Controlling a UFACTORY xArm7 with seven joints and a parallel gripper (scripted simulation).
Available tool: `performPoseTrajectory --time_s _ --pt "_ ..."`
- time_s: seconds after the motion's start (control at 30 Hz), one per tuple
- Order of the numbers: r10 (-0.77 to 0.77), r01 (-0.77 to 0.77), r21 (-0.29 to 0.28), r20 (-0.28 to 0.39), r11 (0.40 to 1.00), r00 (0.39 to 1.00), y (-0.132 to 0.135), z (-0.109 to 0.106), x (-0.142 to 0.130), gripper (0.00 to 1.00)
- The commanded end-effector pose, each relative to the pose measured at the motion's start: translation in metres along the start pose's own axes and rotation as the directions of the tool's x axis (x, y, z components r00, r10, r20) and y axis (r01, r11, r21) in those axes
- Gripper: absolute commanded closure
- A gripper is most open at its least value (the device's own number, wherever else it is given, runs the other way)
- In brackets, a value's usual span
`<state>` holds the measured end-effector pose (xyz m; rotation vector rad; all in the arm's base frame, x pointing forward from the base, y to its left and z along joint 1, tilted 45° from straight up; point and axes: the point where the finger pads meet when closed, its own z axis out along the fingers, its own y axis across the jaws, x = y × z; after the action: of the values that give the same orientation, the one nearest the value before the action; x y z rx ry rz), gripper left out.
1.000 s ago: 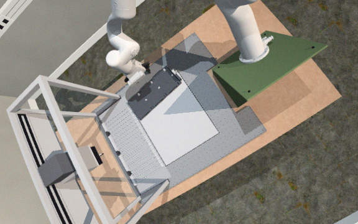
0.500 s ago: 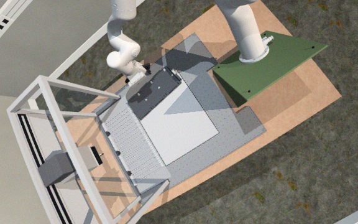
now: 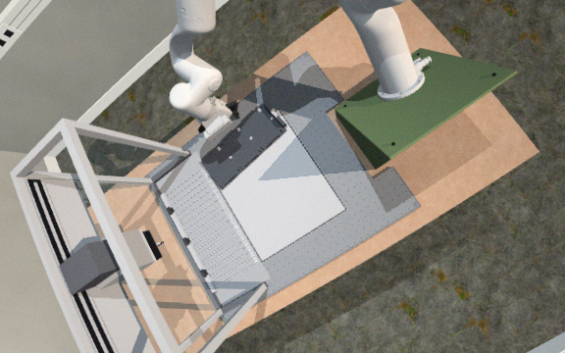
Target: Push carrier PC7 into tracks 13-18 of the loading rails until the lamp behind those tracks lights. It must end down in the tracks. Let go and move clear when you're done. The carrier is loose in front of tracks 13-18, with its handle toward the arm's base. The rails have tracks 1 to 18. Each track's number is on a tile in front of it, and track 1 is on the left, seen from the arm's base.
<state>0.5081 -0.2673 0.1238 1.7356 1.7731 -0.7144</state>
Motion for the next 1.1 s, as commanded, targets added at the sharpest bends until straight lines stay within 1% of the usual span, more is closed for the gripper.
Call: performPoseTrajectory --time_s 0.0,1.07 --pt "0.000 0.000 -0.005 0.000 1.000 1.000 0.002 -0.002 0.002 0.00" --pt "0.000 0.000 -0.005 -0.001 1.000 1.000 0.002 -0.002 0.016 0.00"
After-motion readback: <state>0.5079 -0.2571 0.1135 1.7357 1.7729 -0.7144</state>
